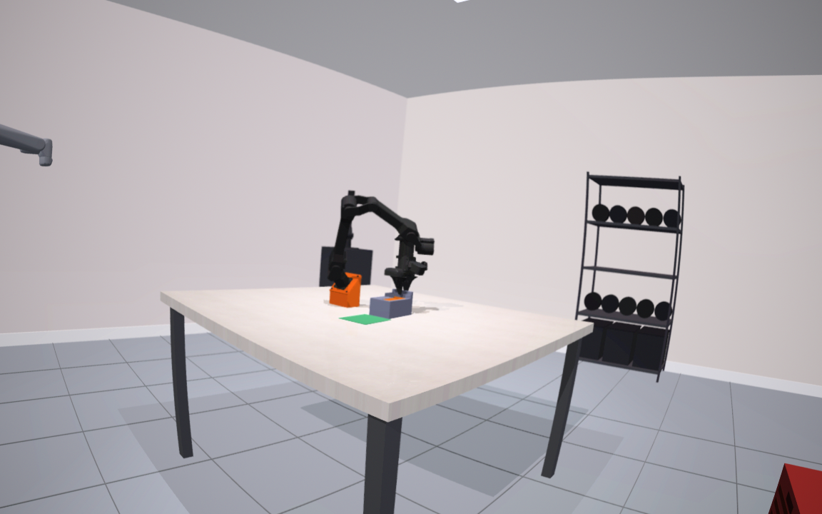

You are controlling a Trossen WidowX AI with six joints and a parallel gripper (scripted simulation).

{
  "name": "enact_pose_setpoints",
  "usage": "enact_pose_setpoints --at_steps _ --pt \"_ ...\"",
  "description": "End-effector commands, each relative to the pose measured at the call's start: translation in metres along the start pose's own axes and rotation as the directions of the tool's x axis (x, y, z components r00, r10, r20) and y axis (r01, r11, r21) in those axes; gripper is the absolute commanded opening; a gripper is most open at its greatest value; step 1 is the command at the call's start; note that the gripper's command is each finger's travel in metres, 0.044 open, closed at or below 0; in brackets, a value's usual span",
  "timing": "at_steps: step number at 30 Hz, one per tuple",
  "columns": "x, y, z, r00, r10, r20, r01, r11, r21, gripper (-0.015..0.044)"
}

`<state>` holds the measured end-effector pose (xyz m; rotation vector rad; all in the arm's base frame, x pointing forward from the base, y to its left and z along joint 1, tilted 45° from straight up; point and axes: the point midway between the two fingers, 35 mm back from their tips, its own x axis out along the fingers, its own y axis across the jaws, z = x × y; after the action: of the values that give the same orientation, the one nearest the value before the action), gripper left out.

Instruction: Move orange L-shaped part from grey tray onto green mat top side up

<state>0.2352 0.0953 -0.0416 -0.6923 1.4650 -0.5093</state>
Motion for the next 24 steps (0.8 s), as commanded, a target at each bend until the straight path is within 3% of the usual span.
enact_pose_setpoints --at_steps 1,24 --pt "0.004 0.0 -0.001 1.0 -0.004 0.003 0.004 1.0 -0.006 0.018" --pt "0.038 -0.001 0.0 1.0 -0.006 0.004 0.006 1.0 -0.006 0.018"
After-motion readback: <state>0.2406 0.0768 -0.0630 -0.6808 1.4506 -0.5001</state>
